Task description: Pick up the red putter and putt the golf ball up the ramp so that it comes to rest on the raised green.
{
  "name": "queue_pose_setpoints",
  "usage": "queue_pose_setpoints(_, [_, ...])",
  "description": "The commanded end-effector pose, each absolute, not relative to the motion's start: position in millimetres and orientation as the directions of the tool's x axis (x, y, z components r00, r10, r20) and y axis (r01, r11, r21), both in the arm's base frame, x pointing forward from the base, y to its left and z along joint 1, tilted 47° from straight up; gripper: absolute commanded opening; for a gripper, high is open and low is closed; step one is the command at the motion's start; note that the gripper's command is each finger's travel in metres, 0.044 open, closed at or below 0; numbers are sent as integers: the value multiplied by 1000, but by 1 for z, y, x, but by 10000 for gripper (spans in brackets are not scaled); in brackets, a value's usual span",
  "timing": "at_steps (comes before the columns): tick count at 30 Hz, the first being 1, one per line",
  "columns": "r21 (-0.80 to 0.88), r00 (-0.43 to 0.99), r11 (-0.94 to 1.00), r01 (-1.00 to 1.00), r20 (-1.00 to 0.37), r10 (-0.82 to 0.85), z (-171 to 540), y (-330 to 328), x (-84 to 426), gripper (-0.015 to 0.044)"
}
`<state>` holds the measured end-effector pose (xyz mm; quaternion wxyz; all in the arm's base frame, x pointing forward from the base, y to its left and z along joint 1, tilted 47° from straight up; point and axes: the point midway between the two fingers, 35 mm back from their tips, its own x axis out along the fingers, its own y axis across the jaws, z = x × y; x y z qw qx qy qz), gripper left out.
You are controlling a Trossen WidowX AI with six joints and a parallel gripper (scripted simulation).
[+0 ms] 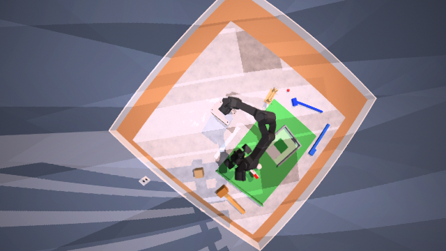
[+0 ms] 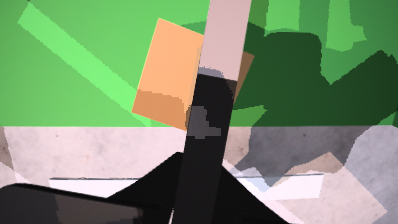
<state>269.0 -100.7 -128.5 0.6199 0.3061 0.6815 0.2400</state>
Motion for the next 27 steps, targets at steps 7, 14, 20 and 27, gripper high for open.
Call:
queue_pose_setpoints(7, [710, -37, 693, 124, -695, 718, -139, -89, 268, 0])
queue_pose_setpoints(14, [708, -47, 696, 120, -696, 716, -139, -88, 268, 0])
queue_pose_setpoints(20, [708, -47, 696, 120, -696, 716, -140, -89, 268, 0])
queue_pose_setpoints(27, [708, -39, 695, 123, -696, 717, -157, -103, 265, 0])
